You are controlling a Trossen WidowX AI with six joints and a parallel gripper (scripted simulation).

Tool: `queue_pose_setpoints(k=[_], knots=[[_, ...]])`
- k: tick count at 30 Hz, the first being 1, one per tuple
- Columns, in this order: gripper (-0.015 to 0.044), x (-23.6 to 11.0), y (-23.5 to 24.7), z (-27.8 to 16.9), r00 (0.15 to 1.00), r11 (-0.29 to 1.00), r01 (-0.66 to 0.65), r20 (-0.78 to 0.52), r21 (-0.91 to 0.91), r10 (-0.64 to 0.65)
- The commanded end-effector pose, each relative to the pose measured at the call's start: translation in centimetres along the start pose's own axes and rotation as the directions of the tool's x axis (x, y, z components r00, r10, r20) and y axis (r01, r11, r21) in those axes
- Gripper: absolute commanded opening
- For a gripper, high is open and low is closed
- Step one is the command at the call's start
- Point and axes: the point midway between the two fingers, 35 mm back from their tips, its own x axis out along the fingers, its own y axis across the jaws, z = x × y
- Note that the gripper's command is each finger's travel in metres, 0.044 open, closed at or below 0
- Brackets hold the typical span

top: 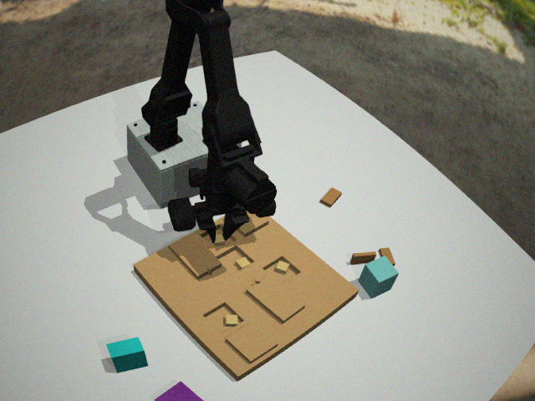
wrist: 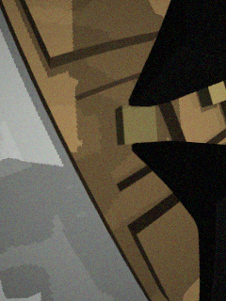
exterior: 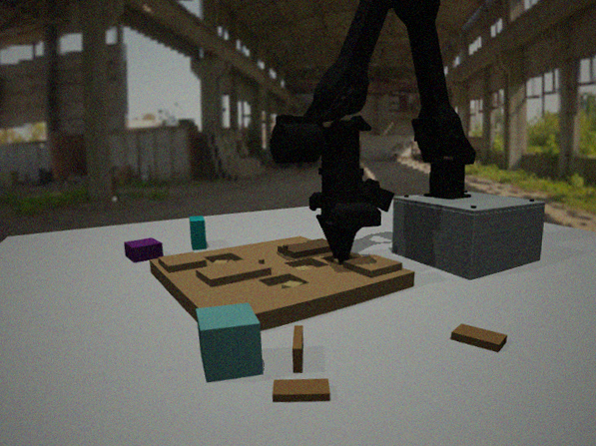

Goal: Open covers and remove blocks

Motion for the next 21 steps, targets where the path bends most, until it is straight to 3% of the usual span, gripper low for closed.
queue_pose_setpoints(k=[1, 21], knots=[[0.008, -0.3, 0.0, -0.1, 1.0, 1.0, 0.0, 0.0, 0.0, 0.0], [0.008, -2.8, -0.2, -0.1, 1.0, 1.0, -0.002, 0.0, -0.003, 0.002]])
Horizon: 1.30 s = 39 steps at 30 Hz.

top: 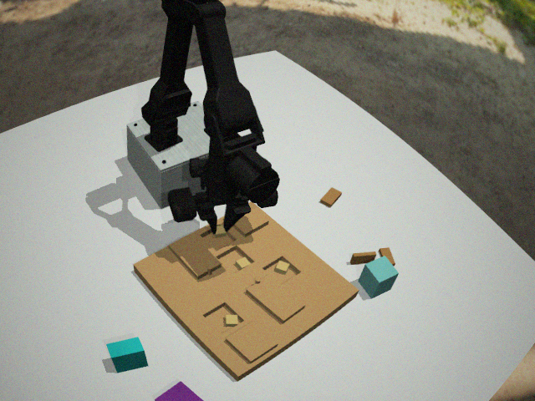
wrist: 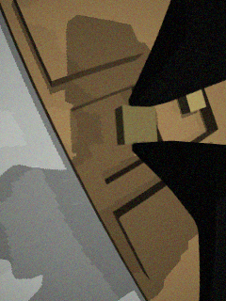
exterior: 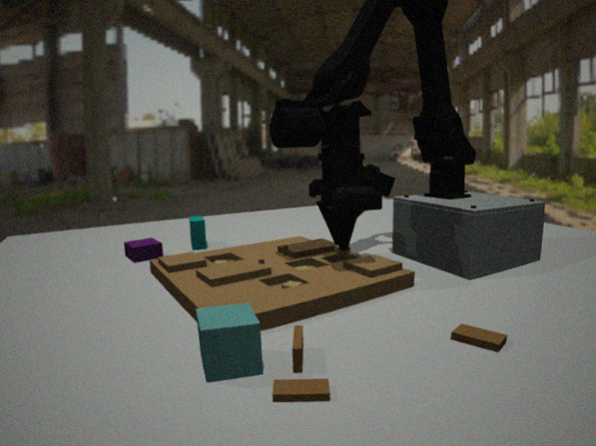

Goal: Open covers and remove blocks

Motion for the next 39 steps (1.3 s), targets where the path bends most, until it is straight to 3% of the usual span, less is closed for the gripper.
queue_pose_setpoints(k=[1, 39], knots=[[0.008, -0.7, -0.1, -0.2, 1.0, 1.0, 0.0, -0.005, 0.002, 0.0], [0.008, -7.2, -1.2, -0.3, 1.0, 1.0, 0.0, -0.005, 0.0, 0.0]])
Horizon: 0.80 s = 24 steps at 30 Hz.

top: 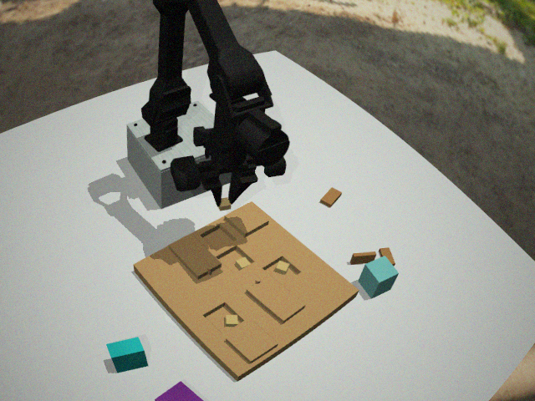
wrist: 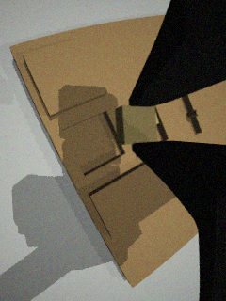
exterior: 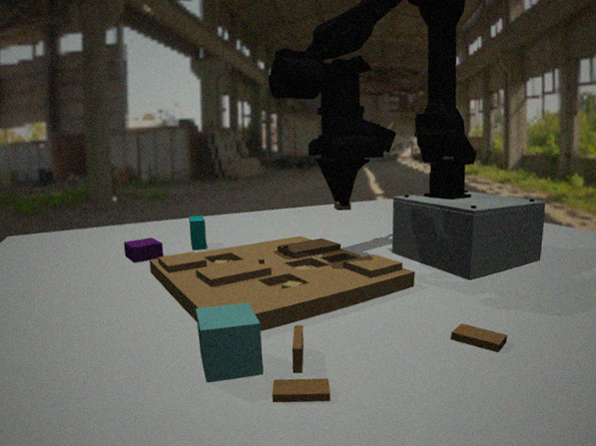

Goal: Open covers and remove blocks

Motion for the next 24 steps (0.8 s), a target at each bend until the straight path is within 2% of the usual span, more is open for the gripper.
queue_pose_setpoints(k=[1, 24], knots=[[0.008, -0.4, -1.0, -0.3, 1.0, 1.0, -0.001, -0.003, 0.003, 0.001], [0.008, -0.8, -8.8, -0.7, 1.0, 1.0, 0.006, -0.003, 0.003, -0.006]])
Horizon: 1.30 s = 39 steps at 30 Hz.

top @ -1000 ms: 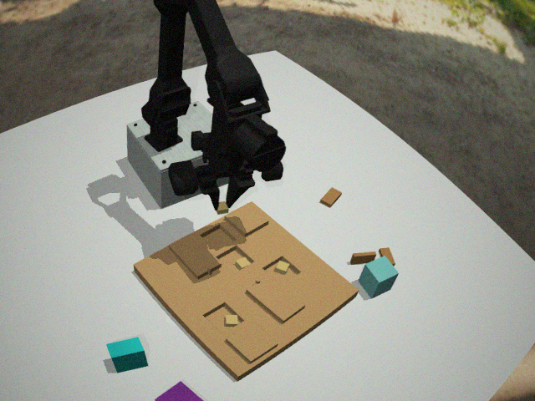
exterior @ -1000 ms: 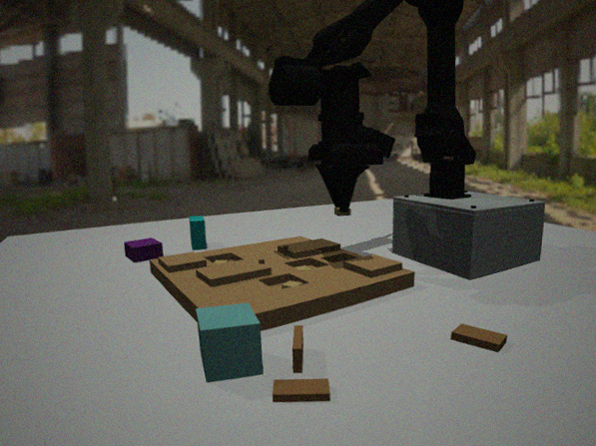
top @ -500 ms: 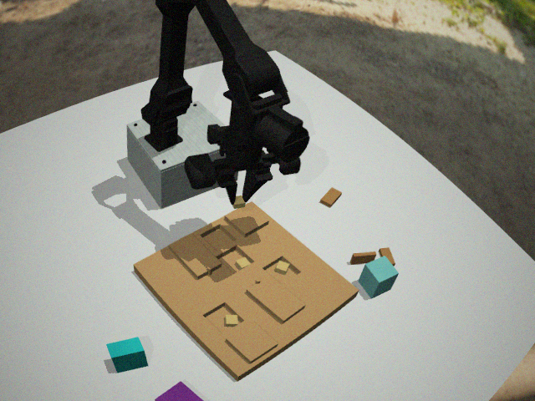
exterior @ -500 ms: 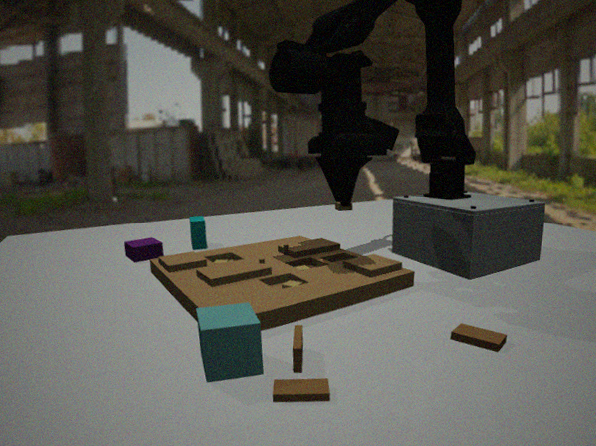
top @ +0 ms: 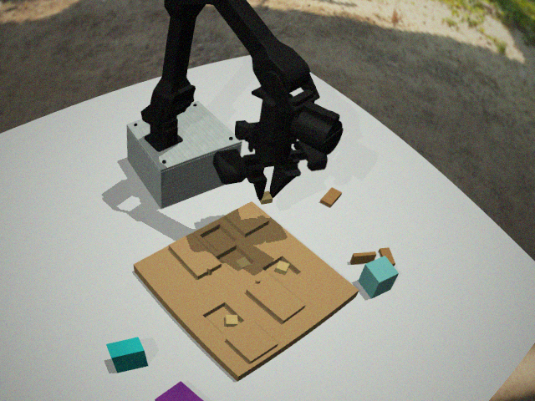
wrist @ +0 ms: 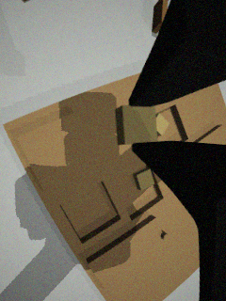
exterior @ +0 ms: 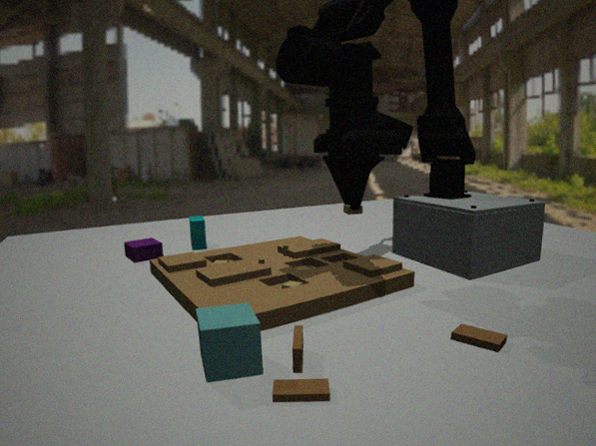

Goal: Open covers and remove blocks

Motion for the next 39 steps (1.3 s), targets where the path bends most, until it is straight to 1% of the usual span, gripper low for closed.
queue_pose_setpoints(k=[1, 15, 29, 39], knots=[[0.008, -0.1, -1.7, 0.0, 1.0, 1.0, 0.001, -0.002, 0.005, -0.001], [0.008, -0.1, -6.7, 1.2, 1.0, 1.0, 0.005, -0.001, 0.005, -0.005], [0.008, 0.1, -11.7, 3.3, 1.0, 1.0, 0.009, 0.001, 0.005, -0.009], [0.008, 1.1, -12.1, 3.4, 1.0, 1.0, 0.009, 0.001, 0.005, -0.009]])
